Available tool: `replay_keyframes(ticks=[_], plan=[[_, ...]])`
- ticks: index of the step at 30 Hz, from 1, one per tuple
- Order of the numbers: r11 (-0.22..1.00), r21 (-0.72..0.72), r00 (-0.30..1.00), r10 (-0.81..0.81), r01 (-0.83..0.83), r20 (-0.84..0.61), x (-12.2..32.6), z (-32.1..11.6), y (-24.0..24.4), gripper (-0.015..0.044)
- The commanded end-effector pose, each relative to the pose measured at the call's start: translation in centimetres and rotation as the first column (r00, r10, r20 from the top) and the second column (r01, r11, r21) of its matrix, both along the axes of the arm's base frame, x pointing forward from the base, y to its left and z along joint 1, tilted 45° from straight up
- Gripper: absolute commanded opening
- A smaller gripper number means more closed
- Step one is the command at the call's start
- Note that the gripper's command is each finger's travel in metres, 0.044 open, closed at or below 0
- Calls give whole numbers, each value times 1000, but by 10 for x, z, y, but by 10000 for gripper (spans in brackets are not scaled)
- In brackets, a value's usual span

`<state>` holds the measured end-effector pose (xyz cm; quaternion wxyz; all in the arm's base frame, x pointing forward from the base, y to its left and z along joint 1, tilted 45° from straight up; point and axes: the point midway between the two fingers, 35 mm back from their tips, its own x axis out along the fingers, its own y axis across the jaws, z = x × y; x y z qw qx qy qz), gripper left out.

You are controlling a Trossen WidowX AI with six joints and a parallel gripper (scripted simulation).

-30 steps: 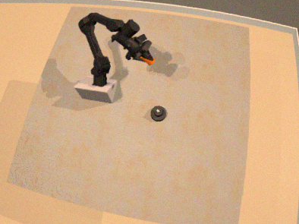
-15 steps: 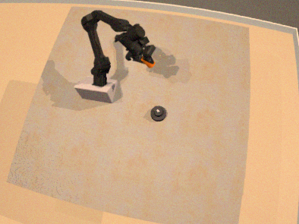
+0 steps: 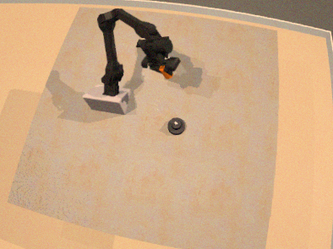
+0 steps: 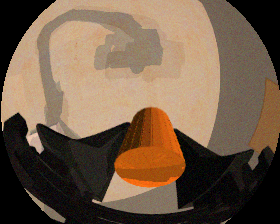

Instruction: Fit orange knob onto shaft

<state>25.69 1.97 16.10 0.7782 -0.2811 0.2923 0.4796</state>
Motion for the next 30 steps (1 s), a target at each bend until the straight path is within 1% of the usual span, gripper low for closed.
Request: replay_keyframes(ticks=[1,11,20,24,30], plan=[[999,11,999,43,-43,-33,2,-2,4,0],[985,55,973,167,-161,-157,6,-16,16,0],[959,110,923,281,-261,-261,10,-28,27,0],[959,110,922,283,-263,-263,11,-34,32,0],[956,112,918,291,-270,-270,15,-56,50,0]])
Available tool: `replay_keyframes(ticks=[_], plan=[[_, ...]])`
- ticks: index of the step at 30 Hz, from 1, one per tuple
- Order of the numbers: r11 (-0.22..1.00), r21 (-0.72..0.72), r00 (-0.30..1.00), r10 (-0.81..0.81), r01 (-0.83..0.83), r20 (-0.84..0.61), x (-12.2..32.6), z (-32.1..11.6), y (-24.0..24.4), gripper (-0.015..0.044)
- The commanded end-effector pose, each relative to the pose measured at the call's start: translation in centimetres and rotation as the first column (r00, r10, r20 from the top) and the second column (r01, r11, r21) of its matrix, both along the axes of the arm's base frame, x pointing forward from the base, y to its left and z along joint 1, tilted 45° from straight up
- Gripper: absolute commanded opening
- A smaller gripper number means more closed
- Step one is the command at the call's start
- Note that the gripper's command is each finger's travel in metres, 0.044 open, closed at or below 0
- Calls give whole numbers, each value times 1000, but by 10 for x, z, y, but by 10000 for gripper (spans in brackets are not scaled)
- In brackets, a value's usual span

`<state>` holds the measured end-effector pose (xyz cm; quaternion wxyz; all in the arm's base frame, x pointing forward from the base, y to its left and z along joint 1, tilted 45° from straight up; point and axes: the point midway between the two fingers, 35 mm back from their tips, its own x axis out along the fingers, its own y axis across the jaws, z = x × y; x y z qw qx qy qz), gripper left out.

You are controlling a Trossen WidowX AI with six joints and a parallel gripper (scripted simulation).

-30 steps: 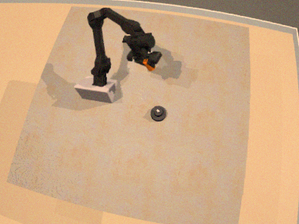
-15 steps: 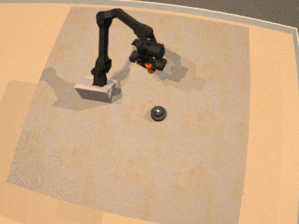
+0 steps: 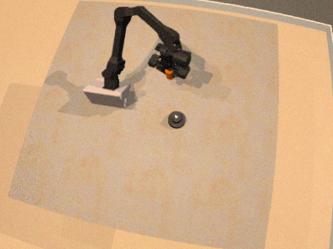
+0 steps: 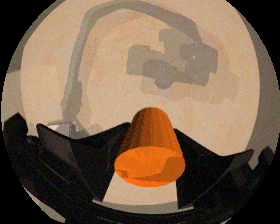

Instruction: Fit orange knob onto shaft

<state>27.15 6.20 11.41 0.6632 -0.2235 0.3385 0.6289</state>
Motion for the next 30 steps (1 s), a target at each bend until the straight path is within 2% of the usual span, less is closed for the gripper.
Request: replay_keyframes(ticks=[1,20,27,30], plan=[[1000,4,1000,5,-5,-10,1,-12,11,0],[999,23,998,40,-39,-41,3,-84,77,0],[999,24,998,41,-40,-43,2,-87,78,0],[999,20,998,44,-43,-41,2,-87,77,79]])
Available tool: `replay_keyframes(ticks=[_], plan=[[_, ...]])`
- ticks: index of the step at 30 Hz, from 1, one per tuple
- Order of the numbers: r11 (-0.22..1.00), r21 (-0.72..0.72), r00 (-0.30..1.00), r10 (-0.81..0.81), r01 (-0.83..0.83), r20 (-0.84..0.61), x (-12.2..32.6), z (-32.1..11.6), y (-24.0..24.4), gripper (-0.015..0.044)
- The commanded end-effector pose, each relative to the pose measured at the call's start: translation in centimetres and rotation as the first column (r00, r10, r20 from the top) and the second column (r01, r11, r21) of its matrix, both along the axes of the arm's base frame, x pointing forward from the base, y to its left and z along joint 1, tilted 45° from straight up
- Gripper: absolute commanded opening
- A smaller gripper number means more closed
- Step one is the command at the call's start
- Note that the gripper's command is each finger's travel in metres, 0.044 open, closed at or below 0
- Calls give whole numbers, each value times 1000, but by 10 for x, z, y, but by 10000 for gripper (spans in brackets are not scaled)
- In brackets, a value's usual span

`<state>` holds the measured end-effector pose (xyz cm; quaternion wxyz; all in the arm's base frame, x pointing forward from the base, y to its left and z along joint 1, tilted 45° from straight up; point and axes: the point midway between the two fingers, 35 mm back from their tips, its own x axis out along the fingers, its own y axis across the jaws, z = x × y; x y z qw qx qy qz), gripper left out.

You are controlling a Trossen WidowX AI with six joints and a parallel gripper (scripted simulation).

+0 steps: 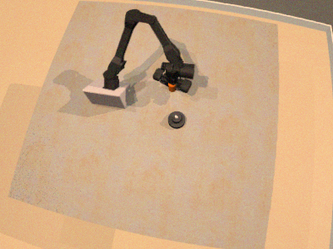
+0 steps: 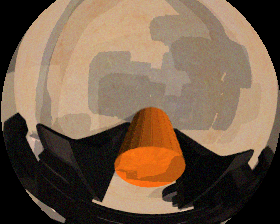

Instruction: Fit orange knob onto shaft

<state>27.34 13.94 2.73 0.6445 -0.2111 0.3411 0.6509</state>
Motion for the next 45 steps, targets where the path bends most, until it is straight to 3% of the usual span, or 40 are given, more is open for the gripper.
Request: replay_keyframes(ticks=[1,6,22,30,45], plan=[[1000,0,1000,0,0,0,0,0,0,105],[1000,0,1000,0,0,0,0,0,0,236],[1000,0,1000,0,0,0,0,0,0,240],[1000,-1,1000,-2,2,-2,7,57,-57,440],[1000,-1,1000,-2,2,-2,6,41,-42,440]])
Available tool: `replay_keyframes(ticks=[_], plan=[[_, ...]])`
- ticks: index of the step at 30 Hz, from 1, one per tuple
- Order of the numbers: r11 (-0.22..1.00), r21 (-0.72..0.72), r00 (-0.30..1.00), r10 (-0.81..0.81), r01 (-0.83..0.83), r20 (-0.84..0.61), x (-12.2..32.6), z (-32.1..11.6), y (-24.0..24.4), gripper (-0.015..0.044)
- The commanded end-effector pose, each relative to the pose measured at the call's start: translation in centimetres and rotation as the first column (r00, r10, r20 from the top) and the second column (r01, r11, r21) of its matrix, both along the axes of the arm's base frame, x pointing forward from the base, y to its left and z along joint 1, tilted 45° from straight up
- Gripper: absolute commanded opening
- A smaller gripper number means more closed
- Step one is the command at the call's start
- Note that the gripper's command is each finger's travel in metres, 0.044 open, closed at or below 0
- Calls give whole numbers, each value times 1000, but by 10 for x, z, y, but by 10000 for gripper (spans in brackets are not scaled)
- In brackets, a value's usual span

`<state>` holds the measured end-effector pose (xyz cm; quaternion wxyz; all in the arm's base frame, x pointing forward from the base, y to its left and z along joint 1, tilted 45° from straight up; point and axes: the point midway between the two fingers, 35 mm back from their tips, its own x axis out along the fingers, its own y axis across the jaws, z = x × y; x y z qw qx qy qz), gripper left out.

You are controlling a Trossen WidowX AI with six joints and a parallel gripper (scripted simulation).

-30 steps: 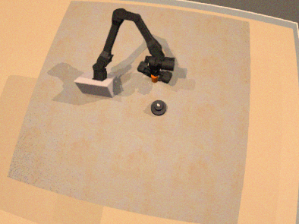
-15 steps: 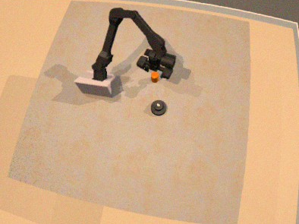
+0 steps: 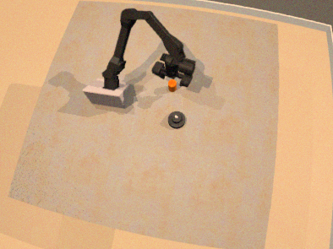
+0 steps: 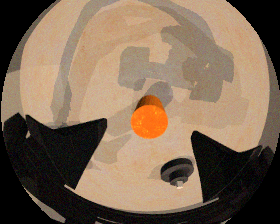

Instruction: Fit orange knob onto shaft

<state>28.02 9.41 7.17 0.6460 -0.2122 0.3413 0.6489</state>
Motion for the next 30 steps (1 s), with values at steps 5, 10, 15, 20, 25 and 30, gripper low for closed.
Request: replay_keyframes(ticks=[5,10,15,20,25,30], plan=[[1000,1,1000,1,-1,-5,-1,-9,9,440],[1000,1,1000,1,-1,-4,-1,-15,15,440],[1000,1,1000,1,-1,-4,-2,-21,20,440],[1000,1,1000,1,-1,-4,-2,-27,26,440],[1000,2,1000,1,-1,-4,-3,-32,32,440],[1000,3,1000,1,-1,-5,-5,-37,37,440]])
